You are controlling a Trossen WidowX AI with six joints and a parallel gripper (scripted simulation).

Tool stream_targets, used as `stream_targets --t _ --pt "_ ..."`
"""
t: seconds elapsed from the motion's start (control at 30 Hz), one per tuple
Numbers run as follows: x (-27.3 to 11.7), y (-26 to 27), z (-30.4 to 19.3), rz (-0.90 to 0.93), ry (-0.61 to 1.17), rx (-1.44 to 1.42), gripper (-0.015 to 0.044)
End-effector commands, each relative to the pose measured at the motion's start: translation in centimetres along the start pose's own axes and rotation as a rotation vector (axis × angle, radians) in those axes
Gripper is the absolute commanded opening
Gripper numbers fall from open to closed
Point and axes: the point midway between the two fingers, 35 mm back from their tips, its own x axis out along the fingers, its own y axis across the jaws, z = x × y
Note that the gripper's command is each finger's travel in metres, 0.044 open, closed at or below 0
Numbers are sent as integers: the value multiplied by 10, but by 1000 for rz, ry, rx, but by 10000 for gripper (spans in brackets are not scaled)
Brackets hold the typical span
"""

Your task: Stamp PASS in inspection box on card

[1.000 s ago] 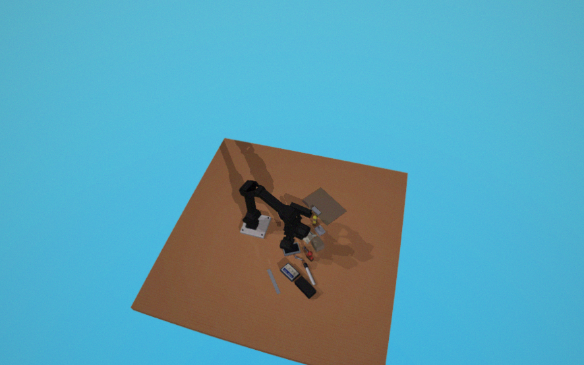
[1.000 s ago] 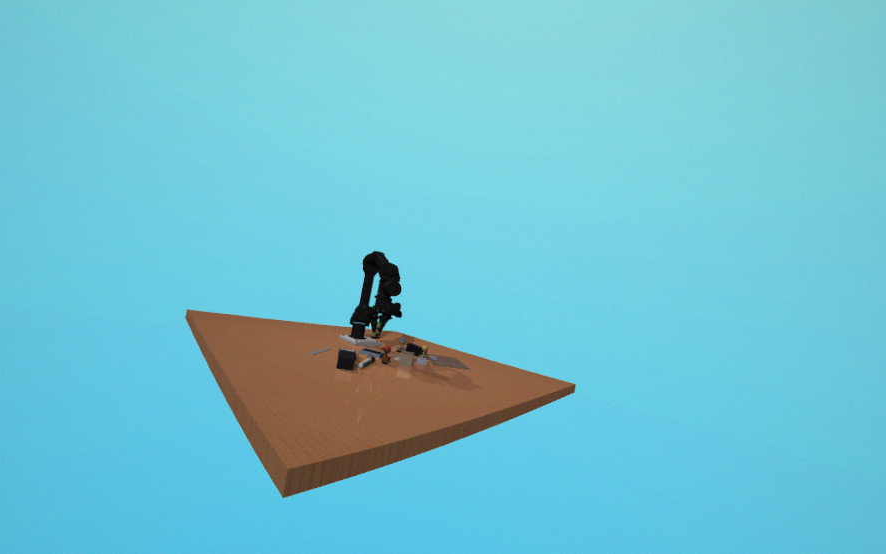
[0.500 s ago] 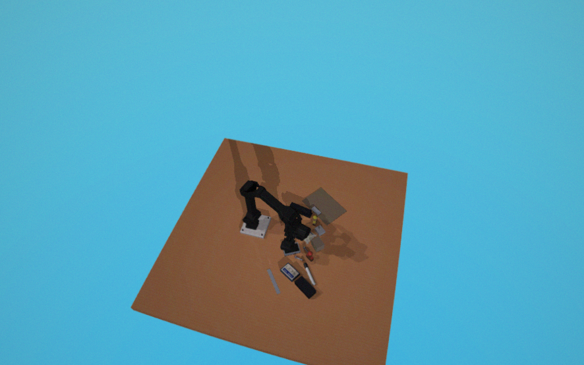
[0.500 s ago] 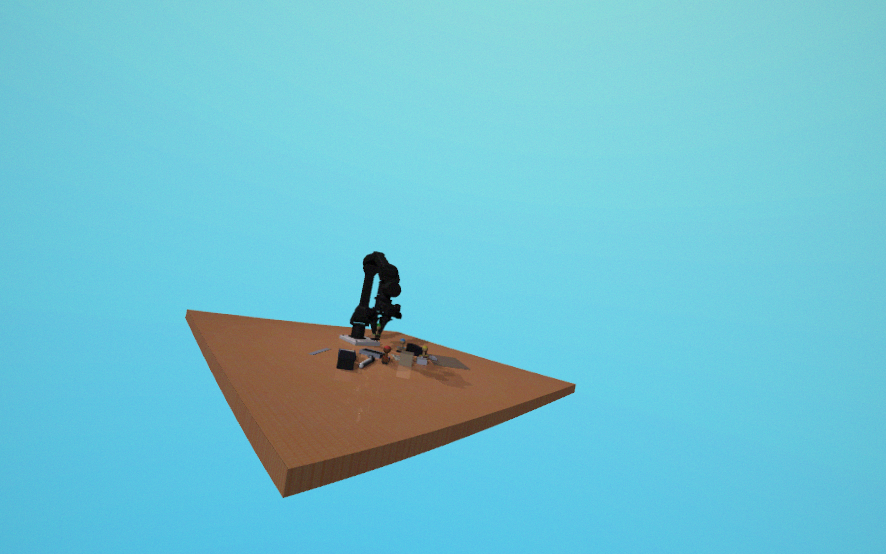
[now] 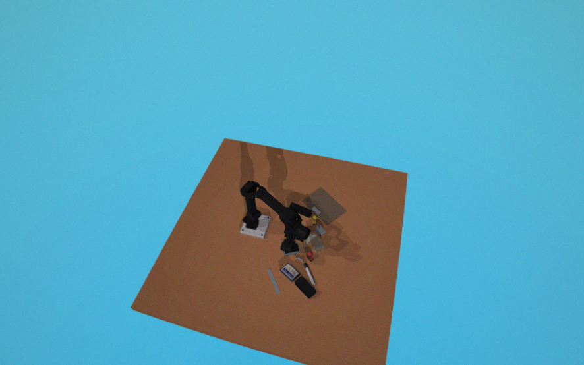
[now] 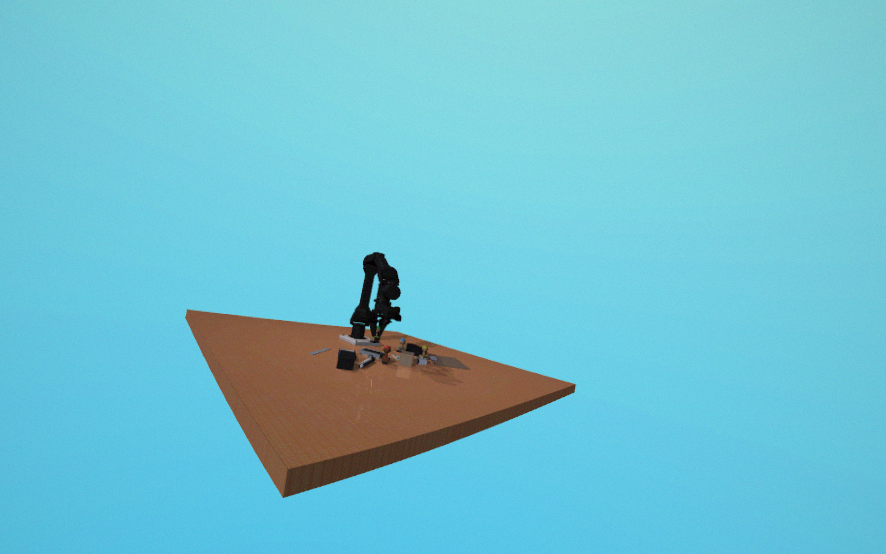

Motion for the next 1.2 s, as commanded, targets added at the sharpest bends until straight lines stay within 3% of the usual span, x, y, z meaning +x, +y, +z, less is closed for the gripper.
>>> stream_targets --t 0.0,1.17 --pt "4 1 -1 6 2 -5 0" --pt "27 1 -2 6 2 -1 0"
